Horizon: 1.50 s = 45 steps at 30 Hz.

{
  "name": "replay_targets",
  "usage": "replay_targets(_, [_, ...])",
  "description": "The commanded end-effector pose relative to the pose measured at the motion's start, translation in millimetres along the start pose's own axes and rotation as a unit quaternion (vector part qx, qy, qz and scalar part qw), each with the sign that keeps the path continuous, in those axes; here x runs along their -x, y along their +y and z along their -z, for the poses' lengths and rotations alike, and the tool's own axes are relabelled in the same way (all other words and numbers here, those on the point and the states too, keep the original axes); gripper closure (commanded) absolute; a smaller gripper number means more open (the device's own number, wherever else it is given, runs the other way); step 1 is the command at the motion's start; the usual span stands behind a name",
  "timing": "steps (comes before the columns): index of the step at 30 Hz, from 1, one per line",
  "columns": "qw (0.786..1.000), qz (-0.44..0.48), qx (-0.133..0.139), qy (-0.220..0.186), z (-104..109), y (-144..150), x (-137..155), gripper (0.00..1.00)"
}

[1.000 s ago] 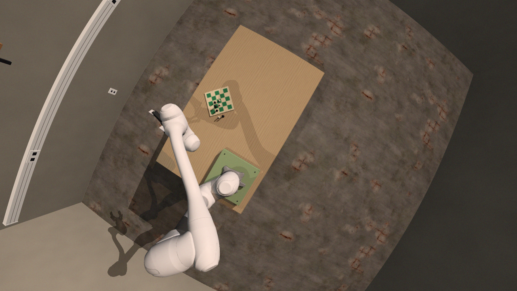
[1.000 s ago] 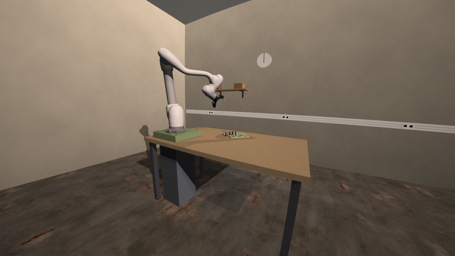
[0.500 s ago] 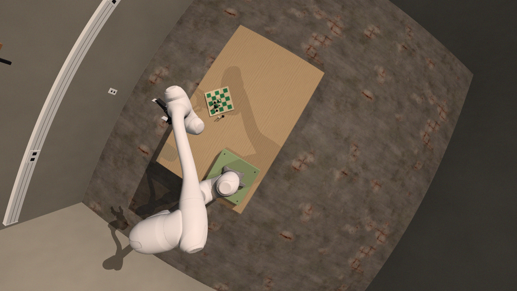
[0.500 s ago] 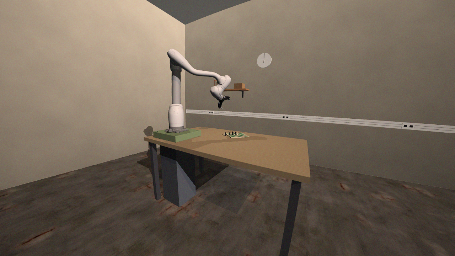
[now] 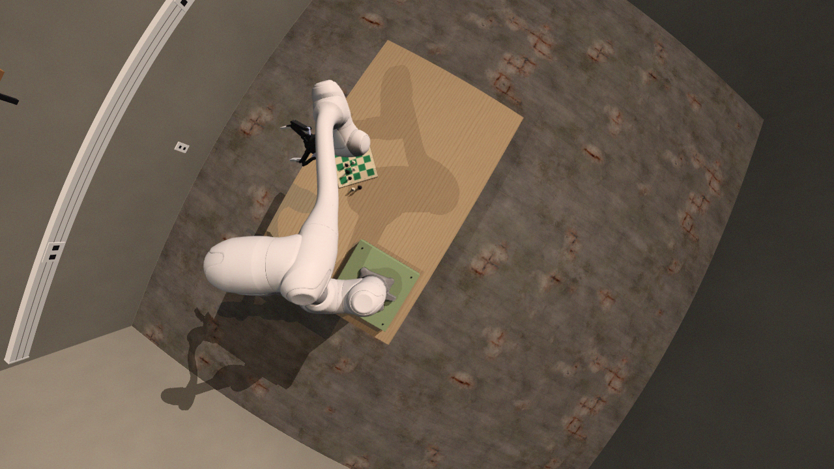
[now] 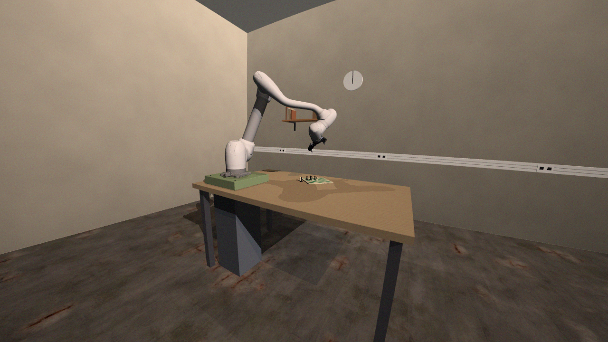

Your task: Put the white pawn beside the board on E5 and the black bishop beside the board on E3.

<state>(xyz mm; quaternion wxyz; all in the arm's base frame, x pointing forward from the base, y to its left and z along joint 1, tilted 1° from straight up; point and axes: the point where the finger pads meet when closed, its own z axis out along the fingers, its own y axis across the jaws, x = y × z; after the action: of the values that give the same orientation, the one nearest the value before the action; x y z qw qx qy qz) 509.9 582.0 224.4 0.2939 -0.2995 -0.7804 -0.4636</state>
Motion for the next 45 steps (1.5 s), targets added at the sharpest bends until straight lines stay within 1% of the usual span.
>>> replay_targets(1, [0.999, -0.033, -0.028, 0.021, 25.6, 11.5, 56.5, 0.00])
replay_targets(2, [0.999, -0.033, -0.028, 0.021, 25.6, 11.5, 56.5, 0.00])
replay_targets(3, [0.997, -0.056, -0.042, 0.033, 46.3, 9.9, 90.2, 0.00])
replay_targets(6, [0.997, -0.056, -0.042, 0.033, 47.2, 10.1, 91.9, 0.00])
replay_targets(7, [0.994, -0.080, -0.056, 0.044, 70.7, 5.6, 126.9, 0.00])
replay_targets(8, [0.994, -0.080, -0.056, 0.044, 70.7, 5.6, 126.9, 0.00])
replay_targets(9, [0.990, -0.104, -0.070, 0.056, 90.7, -1.0, 152.7, 0.00])
replay_targets(10, [0.990, -0.104, -0.070, 0.056, 95.8, -1.6, 160.5, 0.00])
replay_targets(11, [0.990, -0.104, -0.070, 0.056, 95.8, -1.6, 160.5, 0.00])
replay_targets(12, [0.986, -0.129, -0.083, 0.067, 119.3, -10.8, 189.2, 0.00])
replay_targets(14, [0.986, -0.129, -0.083, 0.067, 121.5, -11.3, 192.3, 0.00])
replay_targets(15, [0.981, -0.152, -0.096, 0.078, 147.4, -22.9, 221.7, 0.00])
replay_targets(16, [0.981, -0.152, -0.096, 0.078, 147.4, -22.9, 221.7, 0.00])
replay_targets(17, [0.975, -0.174, -0.107, 0.089, 166.7, -33.3, 241.3, 0.00])
replay_targets(18, [0.975, -0.174, -0.107, 0.089, 172.7, -35.7, 248.4, 0.00])
replay_targets(19, [0.975, -0.174, -0.107, 0.089, 172.7, -35.7, 248.4, 0.00])
replay_targets(20, [0.969, -0.195, -0.117, 0.099, 196.7, -49.3, 272.2, 0.00])
replay_targets(23, [0.969, -0.195, -0.117, 0.099, 196.7, -49.3, 272.2, 0.00])
replay_targets(24, [0.962, -0.215, -0.126, 0.108, 218.9, -62.8, 292.9, 0.00])
replay_targets(25, [0.962, -0.215, -0.126, 0.108, 218.9, -62.8, 292.9, 0.00])
replay_targets(26, [0.956, -0.232, -0.134, 0.116, 239.0, -75.8, 310.7, 0.00])
replay_targets(27, [0.956, -0.232, -0.134, 0.116, 239.0, -75.8, 310.7, 0.00])
replay_targets(28, [0.951, -0.246, -0.141, 0.124, 256.4, -87.8, 325.4, 0.00])
replay_targets(29, [0.951, -0.246, -0.141, 0.124, 256.4, -87.8, 325.4, 0.00])
replay_targets(30, [0.946, -0.259, -0.147, 0.130, 271.2, -98.3, 337.4, 0.00])
replay_targets(31, [0.946, -0.259, -0.147, 0.130, 271.2, -98.3, 337.4, 0.00])
replay_targets(32, [0.942, -0.269, -0.151, 0.135, 283.1, -107.1, 346.8, 0.00])
replay_targets(34, [0.936, -0.282, -0.157, 0.142, 298.8, -119.1, 358.8, 0.00])
replay_targets(37, [0.933, -0.288, -0.159, 0.145, 306.3, -124.9, 364.3, 0.00])
replay_targets(45, [0.933, -0.288, -0.160, 0.145, 306.4, -125.0, 364.4, 0.00])
